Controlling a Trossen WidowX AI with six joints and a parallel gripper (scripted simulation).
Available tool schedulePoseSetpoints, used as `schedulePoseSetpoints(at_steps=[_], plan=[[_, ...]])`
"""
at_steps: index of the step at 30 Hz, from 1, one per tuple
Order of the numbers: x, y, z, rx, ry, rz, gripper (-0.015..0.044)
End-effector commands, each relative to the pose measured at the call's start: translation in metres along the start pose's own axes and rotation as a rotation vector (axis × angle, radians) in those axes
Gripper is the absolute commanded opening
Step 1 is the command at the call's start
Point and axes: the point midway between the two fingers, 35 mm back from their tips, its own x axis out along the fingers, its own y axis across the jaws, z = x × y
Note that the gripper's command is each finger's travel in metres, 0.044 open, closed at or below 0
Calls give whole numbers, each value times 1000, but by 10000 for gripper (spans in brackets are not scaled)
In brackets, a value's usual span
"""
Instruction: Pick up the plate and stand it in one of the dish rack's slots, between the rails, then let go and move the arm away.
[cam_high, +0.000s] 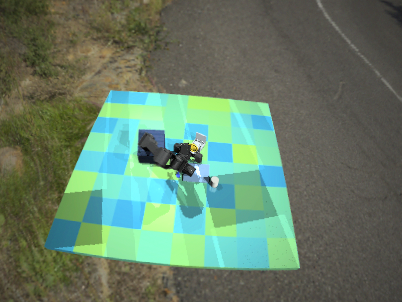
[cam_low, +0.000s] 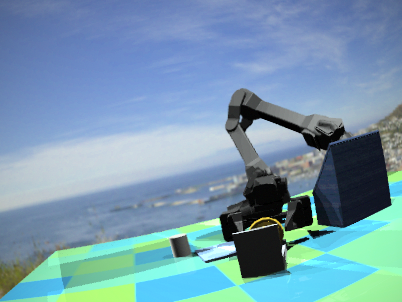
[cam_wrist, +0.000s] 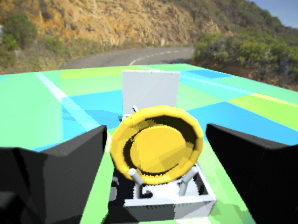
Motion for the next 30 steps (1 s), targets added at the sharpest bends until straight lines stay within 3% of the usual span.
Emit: schedulePoseSetpoints(at_steps=[1,15,30], plan=[[0,0,0,0,0,0,400],[-14,-17,117,22,2,15,400],[-6,-7,118,335,212,120,400]])
